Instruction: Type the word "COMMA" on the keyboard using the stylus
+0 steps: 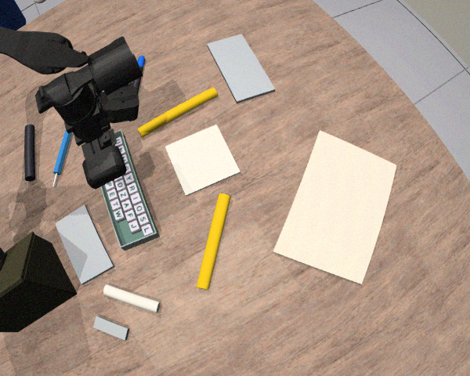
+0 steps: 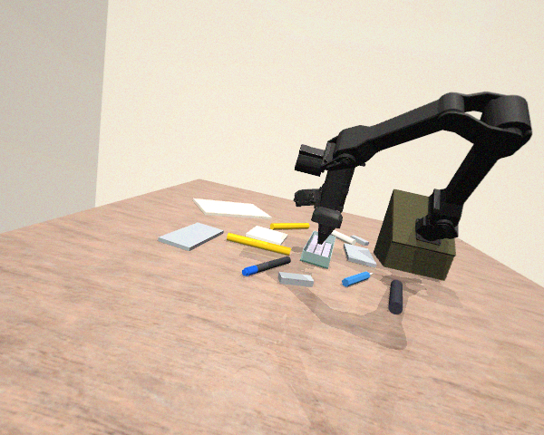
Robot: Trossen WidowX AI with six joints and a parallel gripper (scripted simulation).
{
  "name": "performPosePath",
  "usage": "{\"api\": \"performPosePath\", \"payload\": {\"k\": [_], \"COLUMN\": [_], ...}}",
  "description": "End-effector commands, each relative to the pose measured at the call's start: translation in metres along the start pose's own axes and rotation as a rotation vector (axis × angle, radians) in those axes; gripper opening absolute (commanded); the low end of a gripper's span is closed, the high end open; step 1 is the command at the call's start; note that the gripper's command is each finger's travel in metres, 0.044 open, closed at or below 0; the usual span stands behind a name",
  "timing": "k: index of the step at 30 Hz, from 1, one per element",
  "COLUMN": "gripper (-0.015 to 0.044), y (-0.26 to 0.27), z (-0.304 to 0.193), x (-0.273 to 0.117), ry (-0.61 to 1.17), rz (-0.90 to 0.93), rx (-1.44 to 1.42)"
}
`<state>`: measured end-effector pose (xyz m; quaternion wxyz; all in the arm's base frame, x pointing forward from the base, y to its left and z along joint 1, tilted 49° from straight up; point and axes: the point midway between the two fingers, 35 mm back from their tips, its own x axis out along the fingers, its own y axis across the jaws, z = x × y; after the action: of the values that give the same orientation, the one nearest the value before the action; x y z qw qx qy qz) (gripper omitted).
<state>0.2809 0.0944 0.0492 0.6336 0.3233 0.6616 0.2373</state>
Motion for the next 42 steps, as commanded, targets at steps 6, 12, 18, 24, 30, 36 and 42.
{"api": "performPosePath", "payload": {"k": [6,12,18,24,30,36,42], "gripper": [0.0,0.0,0.0,0.0,0.0,0.0,0.0], "y": [0.002,-0.04,-0.063,-0.063,-0.126,-0.129,-0.124], "z": [0.0,0.0,-0.003,-0.003,-0.005,-0.005,-0.01], "x": [0.001,0.002,0.003,0.003,0.005,0.005,0.004], "ry": [0.025,0.024,0.025,0.025,0.024,0.025,0.025], "rz": [0.031,0.026,0.028,0.028,0.025,0.025,0.026], "rx": [0.036,0.035,0.036,0.036,0.036,0.036,0.036]}}
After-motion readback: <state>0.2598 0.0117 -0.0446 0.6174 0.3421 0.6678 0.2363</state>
